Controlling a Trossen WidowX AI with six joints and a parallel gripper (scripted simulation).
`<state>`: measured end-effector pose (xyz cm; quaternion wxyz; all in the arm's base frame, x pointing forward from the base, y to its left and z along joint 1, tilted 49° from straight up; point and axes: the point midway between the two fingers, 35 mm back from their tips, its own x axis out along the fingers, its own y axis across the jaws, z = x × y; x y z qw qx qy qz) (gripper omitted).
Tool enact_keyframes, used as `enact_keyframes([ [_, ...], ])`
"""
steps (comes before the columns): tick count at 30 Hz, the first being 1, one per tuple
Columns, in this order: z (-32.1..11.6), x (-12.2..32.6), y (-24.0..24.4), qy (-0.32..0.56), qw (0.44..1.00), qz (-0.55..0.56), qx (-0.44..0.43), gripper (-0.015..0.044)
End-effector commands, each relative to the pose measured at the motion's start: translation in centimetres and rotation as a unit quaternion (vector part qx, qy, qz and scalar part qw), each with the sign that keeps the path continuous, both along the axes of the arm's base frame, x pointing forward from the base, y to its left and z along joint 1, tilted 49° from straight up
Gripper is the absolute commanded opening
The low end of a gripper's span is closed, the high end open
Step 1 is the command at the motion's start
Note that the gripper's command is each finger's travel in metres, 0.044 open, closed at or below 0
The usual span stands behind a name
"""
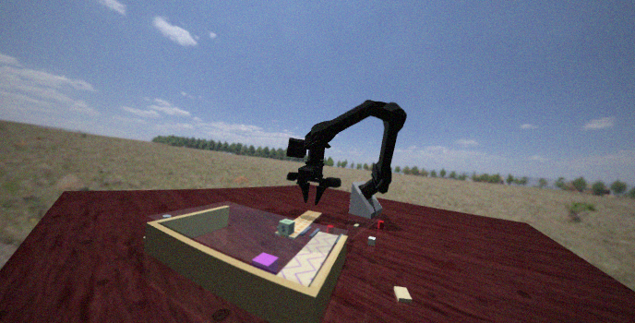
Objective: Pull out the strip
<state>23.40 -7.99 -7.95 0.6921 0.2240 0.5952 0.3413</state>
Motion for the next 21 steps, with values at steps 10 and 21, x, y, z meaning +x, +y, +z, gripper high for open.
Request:
enact_keyframes([
  [10, 1.6, 4.4, 0.3, 0.001, 1.000, -0.002, 0.002, 0.0440],
  [21, 3.0, 7.8, 0.5, 0.000, 1.000, -0.002, 0.002, 0.0440],
])
